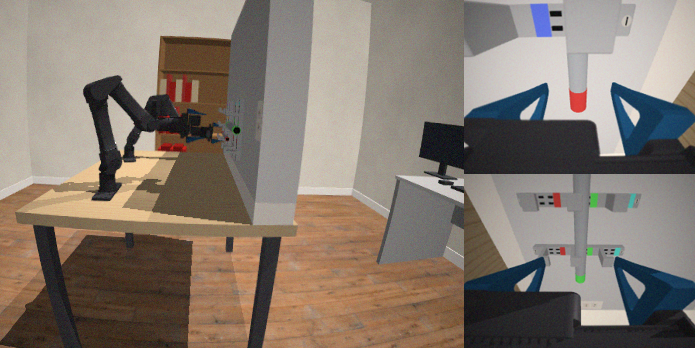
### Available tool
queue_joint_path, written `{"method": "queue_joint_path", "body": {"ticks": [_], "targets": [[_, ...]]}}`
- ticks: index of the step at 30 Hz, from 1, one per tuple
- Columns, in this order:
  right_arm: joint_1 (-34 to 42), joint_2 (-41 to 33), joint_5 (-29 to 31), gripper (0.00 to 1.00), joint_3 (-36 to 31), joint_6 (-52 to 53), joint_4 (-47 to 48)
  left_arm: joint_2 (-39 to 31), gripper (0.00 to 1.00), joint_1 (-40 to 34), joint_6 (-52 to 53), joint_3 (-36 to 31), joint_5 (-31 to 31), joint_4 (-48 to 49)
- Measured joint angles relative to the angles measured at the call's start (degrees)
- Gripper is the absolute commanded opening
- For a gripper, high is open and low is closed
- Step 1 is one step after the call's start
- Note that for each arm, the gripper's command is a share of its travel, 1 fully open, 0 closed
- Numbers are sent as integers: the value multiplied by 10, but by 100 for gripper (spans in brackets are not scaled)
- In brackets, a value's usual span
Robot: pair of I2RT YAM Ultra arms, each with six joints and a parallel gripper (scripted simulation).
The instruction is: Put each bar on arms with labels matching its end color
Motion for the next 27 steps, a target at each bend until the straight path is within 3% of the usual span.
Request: {"method": "queue_joint_path", "body": {"ticks": [11, 27], "targets": [[0, 0, 0, 100, 0, 0, 0, 0, 0, 0, 1, 3, -1, -2], [0, 0, 0, 100, 0, 0, 0, 0, 0, 0, 2, 3, -1, -2]]}}
